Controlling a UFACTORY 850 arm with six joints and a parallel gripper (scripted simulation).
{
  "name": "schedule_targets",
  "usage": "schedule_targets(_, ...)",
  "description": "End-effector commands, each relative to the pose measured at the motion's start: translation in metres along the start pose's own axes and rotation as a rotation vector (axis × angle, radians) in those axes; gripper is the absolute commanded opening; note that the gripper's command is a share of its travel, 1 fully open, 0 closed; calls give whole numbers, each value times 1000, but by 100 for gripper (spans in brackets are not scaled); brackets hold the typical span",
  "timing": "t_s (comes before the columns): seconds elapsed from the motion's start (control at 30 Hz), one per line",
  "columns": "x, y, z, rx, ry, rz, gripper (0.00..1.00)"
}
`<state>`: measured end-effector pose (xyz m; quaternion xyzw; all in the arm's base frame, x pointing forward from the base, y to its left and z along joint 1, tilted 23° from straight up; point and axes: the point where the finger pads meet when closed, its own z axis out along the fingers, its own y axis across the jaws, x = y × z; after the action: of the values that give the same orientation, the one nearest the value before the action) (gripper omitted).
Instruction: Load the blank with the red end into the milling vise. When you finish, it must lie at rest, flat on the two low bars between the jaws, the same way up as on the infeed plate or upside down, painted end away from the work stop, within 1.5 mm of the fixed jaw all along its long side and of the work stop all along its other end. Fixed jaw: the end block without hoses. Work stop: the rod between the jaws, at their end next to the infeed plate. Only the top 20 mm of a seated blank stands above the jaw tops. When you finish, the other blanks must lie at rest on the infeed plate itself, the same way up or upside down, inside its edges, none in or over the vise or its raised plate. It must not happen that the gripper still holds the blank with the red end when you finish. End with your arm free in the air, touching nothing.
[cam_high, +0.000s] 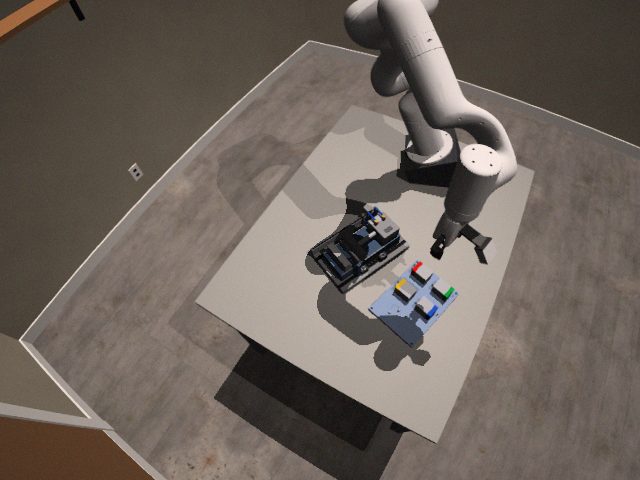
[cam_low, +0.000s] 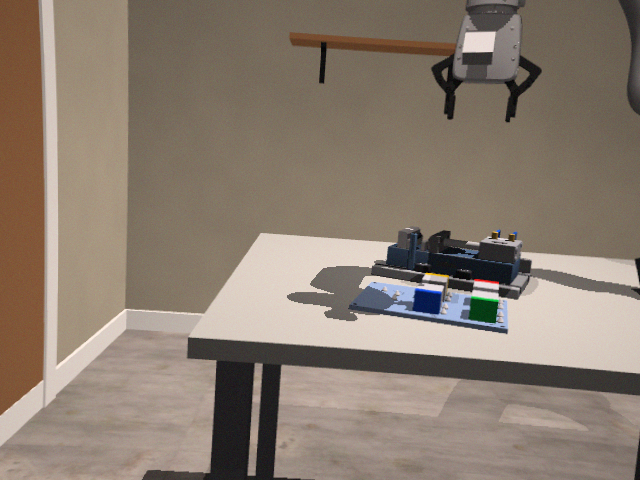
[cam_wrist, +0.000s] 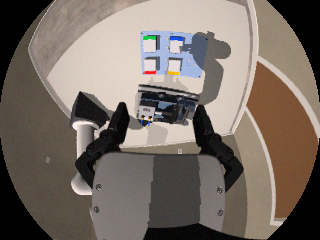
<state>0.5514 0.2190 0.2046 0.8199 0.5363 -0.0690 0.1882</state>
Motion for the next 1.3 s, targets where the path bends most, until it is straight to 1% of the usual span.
schedule_targets(0.0,0,1,3,-1,2,1,100)
schedule_targets(0.67,-2,1,11,-1,2,1,100)
schedule_targets(1.27,-2,1,13,-1,2,1,100)
